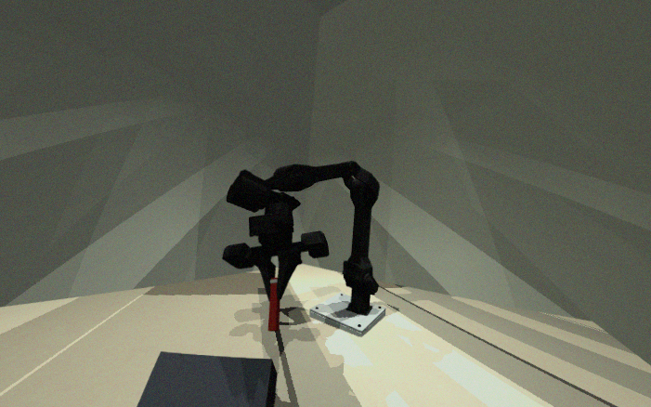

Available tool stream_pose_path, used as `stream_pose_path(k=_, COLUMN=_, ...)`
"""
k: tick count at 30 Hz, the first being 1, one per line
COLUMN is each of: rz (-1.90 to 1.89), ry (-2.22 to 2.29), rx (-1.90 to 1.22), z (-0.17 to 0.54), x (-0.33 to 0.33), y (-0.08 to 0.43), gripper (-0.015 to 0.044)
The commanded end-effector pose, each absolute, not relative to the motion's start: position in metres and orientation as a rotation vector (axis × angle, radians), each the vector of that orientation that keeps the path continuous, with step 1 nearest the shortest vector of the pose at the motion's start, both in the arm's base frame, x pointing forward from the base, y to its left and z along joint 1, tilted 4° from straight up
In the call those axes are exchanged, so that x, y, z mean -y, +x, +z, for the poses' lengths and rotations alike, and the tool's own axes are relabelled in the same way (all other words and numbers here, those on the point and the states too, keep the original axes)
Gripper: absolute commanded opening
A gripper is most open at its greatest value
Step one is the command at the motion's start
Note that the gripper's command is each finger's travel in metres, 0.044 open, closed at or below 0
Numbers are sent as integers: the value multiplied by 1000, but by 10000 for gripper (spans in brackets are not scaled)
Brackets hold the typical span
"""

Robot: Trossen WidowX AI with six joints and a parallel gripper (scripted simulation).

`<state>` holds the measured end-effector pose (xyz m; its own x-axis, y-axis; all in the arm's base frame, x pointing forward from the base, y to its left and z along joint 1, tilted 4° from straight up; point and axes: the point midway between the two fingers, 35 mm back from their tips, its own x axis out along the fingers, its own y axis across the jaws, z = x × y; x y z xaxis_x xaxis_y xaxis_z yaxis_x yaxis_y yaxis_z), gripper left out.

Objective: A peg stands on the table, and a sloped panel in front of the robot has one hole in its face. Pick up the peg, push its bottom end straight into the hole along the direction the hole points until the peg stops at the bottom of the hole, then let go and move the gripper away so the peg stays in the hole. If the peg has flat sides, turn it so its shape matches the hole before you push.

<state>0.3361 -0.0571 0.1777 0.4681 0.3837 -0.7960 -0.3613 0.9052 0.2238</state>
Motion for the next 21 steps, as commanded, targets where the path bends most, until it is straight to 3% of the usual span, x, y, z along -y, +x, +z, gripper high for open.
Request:
stream_pose_path(k=1, rz=470, ry=7, rx=-956, z=179, x=61, y=336, gripper=0)
stream_pose_path(k=21, rz=501, ry=-99, rx=-839, z=186, x=88, y=335, gripper=0)
